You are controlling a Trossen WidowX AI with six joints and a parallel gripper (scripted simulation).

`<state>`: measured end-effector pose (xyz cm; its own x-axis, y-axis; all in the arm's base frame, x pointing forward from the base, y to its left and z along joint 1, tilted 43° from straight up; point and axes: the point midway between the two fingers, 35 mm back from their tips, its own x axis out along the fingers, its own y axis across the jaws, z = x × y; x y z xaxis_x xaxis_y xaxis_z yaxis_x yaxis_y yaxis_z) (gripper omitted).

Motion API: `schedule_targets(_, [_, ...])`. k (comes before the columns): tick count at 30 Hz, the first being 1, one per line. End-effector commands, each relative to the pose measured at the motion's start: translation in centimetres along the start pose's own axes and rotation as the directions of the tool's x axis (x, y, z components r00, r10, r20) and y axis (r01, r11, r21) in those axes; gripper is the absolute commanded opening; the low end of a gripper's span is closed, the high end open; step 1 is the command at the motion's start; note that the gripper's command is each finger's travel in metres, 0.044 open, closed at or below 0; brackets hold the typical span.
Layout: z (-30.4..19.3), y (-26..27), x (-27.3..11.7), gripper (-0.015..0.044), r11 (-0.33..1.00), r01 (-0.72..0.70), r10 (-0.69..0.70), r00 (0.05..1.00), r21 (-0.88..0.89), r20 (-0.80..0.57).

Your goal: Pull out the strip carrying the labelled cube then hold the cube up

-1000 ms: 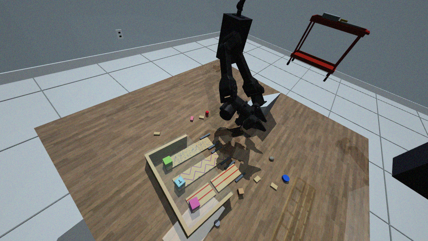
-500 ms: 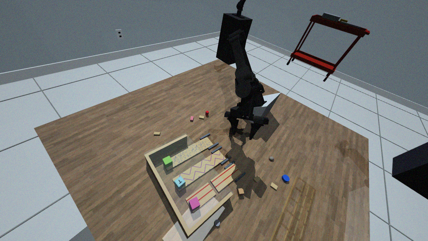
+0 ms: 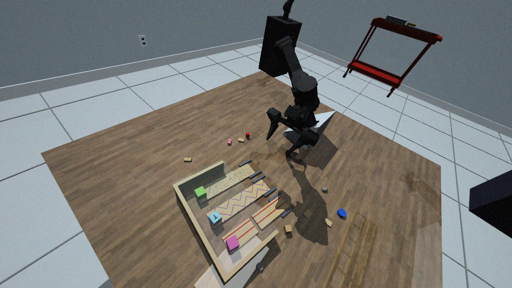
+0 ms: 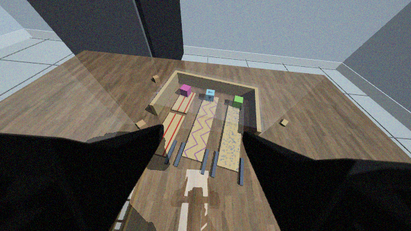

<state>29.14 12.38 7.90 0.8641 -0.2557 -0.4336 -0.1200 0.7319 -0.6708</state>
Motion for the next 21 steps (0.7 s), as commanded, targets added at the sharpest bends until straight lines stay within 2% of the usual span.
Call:
schedule_targets(1, [0.1, 0.0, 0.0, 0.0374, 1.0, 0.007, -0.007, 1.0, -0.008, -0.001])
schedule_targets(8, [0.2, 1.2, 4.4, 0.019, 0.999, -0.006, 0.015, 0.966, 0.037, -0.259])
schedule_targets(15, [-1.5, 1.8, 8.8, 0.0006, 0.994, 0.042, 0.018, 0.834, 0.096, -0.551])
schedule_targets(21, [-4.0, 1.4, 11.6, 0.0, 0.982, 0.146, -0.001, 0.64, 0.121, -0.768])
